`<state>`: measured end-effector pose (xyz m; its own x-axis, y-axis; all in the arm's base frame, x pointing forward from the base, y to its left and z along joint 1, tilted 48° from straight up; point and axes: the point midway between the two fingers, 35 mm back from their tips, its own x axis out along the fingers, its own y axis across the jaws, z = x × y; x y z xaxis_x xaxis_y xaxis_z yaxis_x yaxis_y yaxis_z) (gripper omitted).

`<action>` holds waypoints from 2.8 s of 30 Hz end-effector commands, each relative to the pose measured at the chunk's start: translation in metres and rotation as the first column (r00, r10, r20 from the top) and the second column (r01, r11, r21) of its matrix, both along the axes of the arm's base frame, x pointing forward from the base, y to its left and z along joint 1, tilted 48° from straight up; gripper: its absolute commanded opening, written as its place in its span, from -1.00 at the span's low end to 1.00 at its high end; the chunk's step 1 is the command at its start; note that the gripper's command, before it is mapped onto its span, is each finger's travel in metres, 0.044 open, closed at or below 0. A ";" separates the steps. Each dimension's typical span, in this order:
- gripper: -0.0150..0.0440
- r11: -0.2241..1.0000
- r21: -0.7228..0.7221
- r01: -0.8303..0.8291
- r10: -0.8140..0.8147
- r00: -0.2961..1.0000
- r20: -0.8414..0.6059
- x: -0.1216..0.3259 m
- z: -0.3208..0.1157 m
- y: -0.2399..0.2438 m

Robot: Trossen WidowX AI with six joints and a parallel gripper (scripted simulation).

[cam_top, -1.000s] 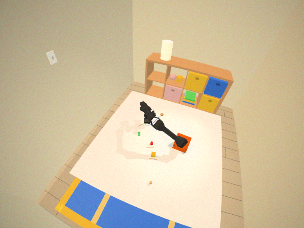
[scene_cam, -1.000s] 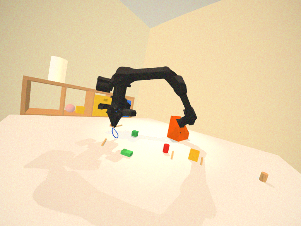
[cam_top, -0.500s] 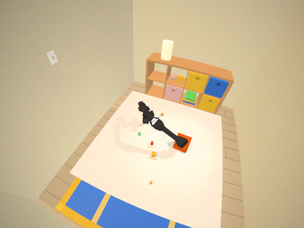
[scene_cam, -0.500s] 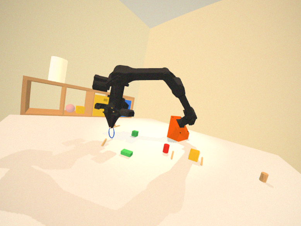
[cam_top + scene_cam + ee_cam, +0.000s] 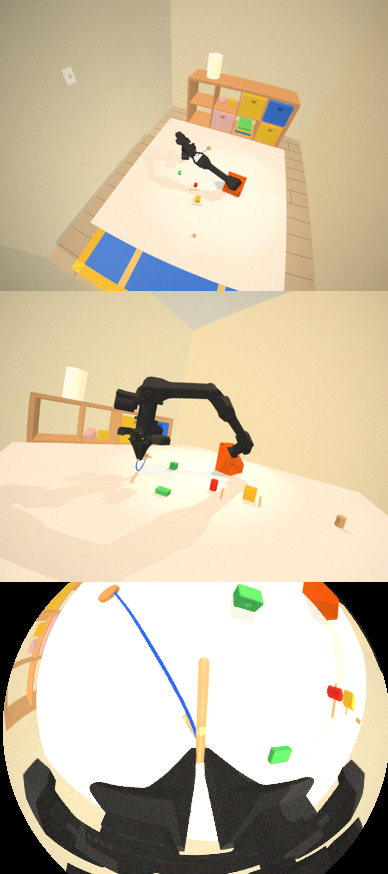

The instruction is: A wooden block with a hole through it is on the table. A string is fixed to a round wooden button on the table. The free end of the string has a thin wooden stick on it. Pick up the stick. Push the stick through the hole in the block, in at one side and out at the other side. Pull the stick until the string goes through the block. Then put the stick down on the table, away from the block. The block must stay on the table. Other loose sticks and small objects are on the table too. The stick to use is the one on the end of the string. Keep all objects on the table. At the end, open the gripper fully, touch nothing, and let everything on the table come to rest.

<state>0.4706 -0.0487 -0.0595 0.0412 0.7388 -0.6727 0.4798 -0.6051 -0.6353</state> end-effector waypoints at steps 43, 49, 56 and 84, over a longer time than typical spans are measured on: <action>-0.49 1.000 0.012 0.011 -0.011 1.000 -0.013 -0.007 -0.001 0.034; -0.49 1.000 0.013 0.013 -0.013 1.000 -0.017 -0.011 -0.002 0.040; -0.49 1.000 0.015 0.014 -0.014 1.000 -0.022 -0.017 -0.003 0.046; -0.49 1.000 0.019 0.021 -0.020 0.999 -0.031 -0.037 -0.008 0.057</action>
